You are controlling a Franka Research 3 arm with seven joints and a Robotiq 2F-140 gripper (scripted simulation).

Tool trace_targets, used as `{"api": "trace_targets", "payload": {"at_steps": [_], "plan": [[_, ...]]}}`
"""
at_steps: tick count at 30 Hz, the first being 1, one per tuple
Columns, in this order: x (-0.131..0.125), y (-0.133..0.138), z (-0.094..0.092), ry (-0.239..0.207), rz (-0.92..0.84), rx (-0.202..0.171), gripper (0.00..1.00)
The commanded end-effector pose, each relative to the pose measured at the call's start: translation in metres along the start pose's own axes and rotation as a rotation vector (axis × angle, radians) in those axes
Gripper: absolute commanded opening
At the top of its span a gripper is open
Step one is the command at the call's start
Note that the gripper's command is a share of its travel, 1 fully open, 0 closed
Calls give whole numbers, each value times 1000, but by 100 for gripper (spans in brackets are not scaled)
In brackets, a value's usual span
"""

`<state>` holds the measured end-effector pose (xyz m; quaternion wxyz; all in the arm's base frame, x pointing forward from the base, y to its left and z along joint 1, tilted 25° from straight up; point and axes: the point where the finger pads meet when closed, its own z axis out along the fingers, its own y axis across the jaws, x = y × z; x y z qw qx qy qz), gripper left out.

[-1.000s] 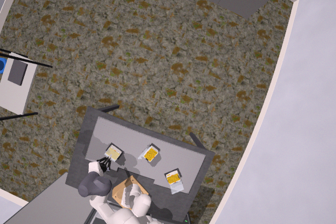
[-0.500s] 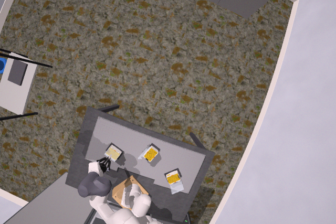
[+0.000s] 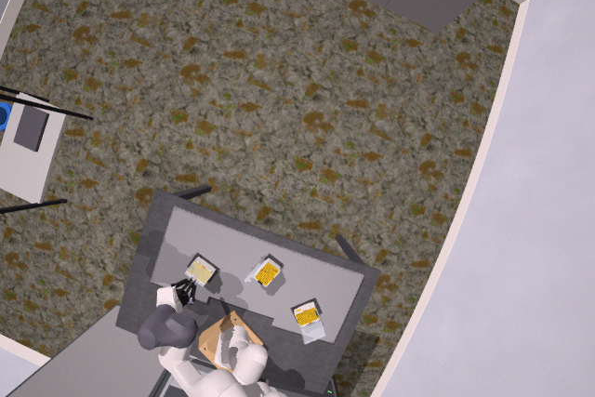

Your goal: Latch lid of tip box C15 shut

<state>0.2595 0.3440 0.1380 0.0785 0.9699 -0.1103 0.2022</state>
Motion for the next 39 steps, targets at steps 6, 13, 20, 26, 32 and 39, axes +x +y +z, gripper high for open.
{"api": "trace_targets", "payload": {"at_steps": [6,13,20,26,32,39], "plan": [[-2,1,1,-1,5,-4,0],[-2,1,1,-1,5,-4,0],[-2,1,1,-1,5,-4,0],[-2,1,1,-1,5,-4,0],[-2,1,-1,-1,5,-4,0],[-2,1,-11,-1,5,-4,0]]}}
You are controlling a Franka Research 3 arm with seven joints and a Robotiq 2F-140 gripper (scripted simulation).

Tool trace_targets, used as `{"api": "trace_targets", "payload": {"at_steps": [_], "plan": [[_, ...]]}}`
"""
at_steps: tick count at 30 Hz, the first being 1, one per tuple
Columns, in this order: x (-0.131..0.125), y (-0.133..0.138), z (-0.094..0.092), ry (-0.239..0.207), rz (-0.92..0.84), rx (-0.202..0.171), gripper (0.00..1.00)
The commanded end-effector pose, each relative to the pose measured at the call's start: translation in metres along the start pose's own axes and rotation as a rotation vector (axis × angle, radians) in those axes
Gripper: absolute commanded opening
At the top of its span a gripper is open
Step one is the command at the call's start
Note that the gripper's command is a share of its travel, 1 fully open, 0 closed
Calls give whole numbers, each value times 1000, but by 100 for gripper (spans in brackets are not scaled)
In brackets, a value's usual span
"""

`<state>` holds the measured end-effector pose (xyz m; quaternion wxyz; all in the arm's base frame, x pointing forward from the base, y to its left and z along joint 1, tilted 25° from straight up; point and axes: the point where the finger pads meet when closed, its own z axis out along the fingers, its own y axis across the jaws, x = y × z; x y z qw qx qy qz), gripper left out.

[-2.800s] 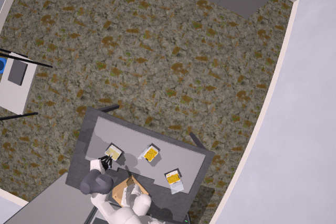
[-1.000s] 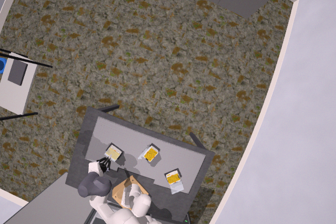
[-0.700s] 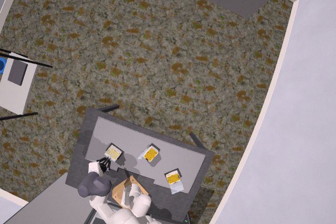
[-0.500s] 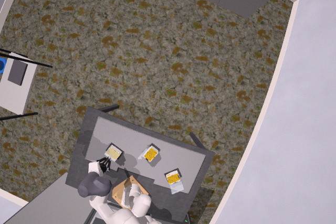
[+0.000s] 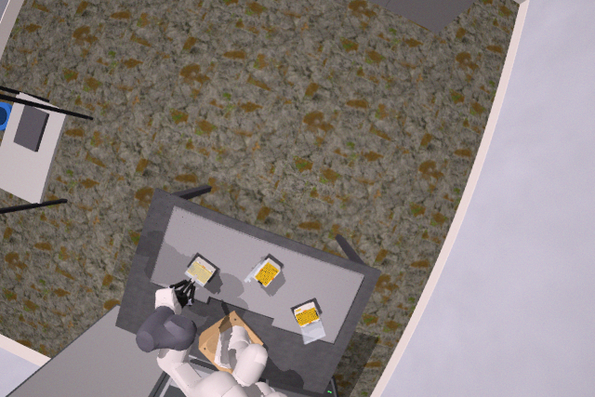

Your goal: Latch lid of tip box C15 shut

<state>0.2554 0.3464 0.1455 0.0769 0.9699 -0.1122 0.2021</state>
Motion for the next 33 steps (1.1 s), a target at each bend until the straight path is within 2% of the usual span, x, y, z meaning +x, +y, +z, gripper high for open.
{"api": "trace_targets", "payload": {"at_steps": [1,23,33], "plan": [[-1,2,-5,0,0,-7,0],[-1,2,-45,0,0,-7,0],[-1,2,-46,0,0,-7,0]]}}
